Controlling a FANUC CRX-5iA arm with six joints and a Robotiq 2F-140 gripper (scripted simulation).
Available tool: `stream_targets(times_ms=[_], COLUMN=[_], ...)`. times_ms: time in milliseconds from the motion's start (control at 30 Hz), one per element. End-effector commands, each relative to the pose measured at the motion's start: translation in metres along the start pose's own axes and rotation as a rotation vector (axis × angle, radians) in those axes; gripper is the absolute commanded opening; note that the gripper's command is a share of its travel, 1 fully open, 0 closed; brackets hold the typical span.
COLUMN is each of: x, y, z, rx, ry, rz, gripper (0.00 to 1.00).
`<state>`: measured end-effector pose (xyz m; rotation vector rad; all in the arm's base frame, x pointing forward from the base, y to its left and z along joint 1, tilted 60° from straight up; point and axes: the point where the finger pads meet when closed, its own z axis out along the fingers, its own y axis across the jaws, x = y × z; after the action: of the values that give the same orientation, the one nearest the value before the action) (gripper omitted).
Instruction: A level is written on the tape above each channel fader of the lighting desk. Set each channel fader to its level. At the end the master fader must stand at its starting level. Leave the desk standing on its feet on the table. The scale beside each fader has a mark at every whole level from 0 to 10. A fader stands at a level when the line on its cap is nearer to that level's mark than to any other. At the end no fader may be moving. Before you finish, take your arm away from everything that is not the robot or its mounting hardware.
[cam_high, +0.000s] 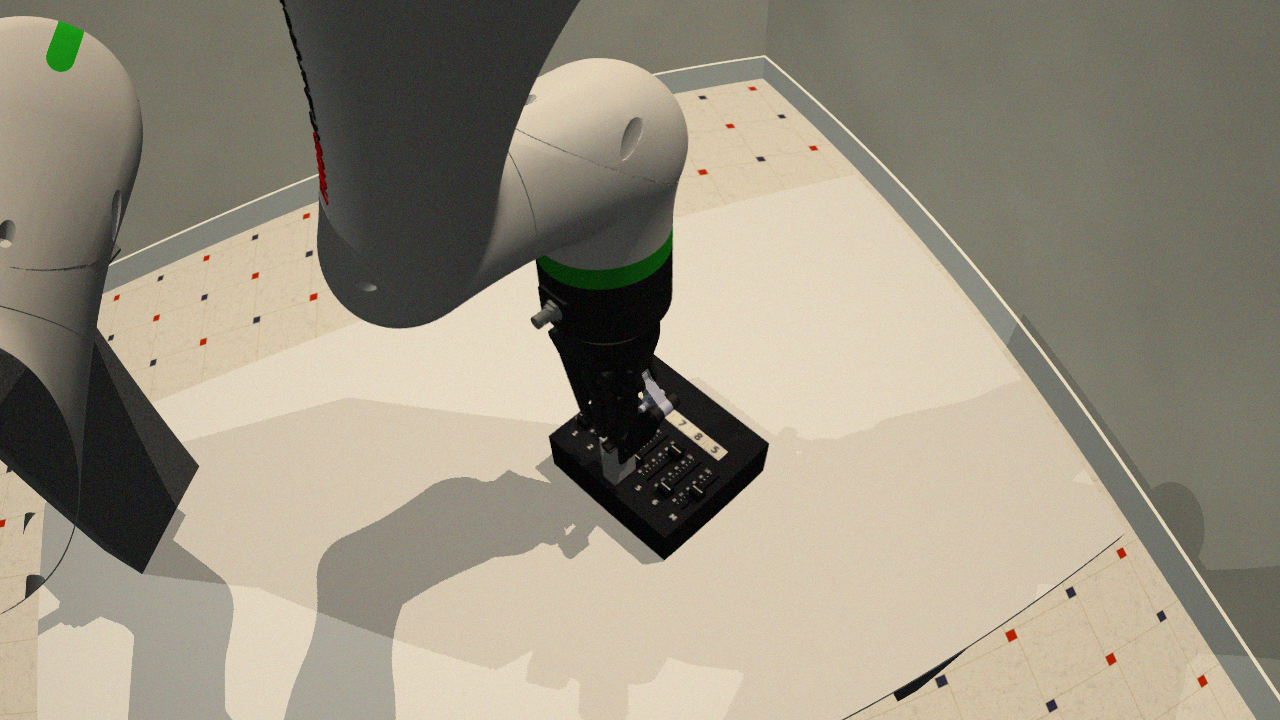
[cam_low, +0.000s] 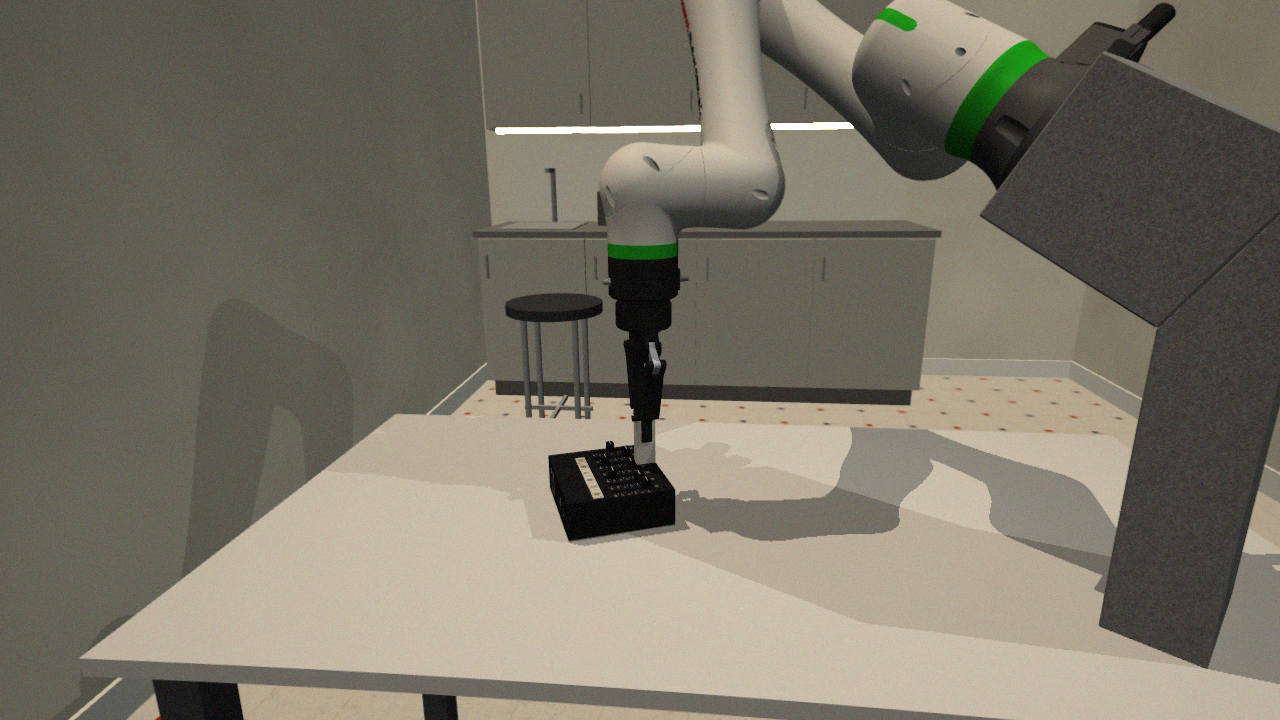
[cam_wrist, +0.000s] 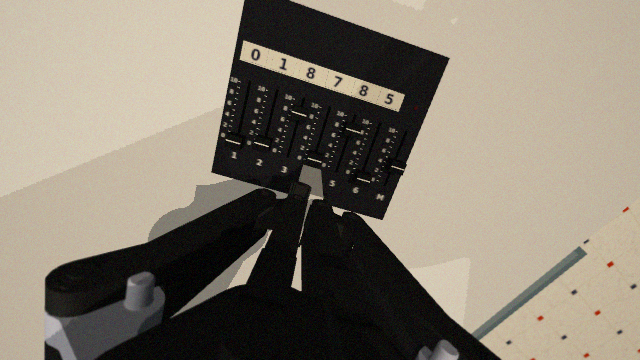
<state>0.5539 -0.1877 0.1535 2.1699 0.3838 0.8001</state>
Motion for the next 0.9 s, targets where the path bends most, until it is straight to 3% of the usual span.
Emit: stream_targets(times_ms=[0, 867], x=[0.001, 0.013], y=[0.0, 0.0], z=[0.0, 0.0], rx=[0.0, 0.0], ry=[0.0, 0.0], rz=[0.0, 0.0], gripper=[0.0, 0.0])
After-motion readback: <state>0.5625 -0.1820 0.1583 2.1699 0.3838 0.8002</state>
